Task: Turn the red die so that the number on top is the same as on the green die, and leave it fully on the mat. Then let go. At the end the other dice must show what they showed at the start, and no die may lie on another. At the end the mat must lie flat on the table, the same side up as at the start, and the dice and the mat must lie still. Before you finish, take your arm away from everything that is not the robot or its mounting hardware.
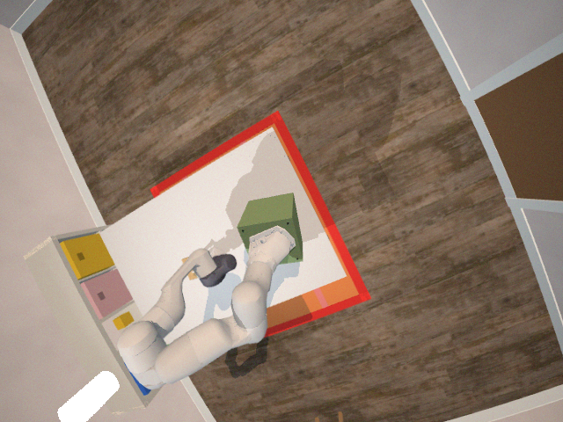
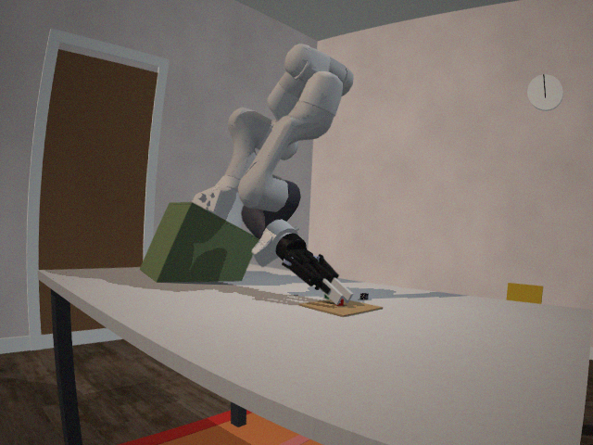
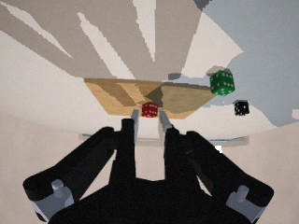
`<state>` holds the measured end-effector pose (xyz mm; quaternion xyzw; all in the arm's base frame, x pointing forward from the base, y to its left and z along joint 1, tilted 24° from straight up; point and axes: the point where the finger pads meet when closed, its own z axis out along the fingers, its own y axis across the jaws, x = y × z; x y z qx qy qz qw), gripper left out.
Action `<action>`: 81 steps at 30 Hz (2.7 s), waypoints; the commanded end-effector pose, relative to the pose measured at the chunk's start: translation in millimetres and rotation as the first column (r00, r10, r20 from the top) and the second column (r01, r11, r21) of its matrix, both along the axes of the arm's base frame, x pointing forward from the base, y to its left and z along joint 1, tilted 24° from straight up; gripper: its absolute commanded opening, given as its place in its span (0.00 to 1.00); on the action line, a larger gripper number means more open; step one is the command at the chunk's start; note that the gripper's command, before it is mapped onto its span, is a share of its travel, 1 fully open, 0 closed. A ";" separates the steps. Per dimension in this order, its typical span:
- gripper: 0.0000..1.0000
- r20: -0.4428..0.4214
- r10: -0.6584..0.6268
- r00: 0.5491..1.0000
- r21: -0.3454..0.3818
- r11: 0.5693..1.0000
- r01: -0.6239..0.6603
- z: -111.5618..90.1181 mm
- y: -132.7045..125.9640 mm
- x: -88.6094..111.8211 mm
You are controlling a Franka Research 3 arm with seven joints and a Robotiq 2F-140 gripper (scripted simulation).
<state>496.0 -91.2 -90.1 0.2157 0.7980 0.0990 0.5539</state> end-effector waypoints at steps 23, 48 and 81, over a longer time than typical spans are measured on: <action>0.19 0.002 -0.002 1.000 -0.003 1.000 0.002 16.6 2.9 -40.6; 0.19 0.105 0.242 0.965 0.328 0.907 -0.263 59.8 75.1 -10.0; 0.19 -0.013 0.640 0.768 0.642 0.594 -0.484 86.4 132.4 -30.2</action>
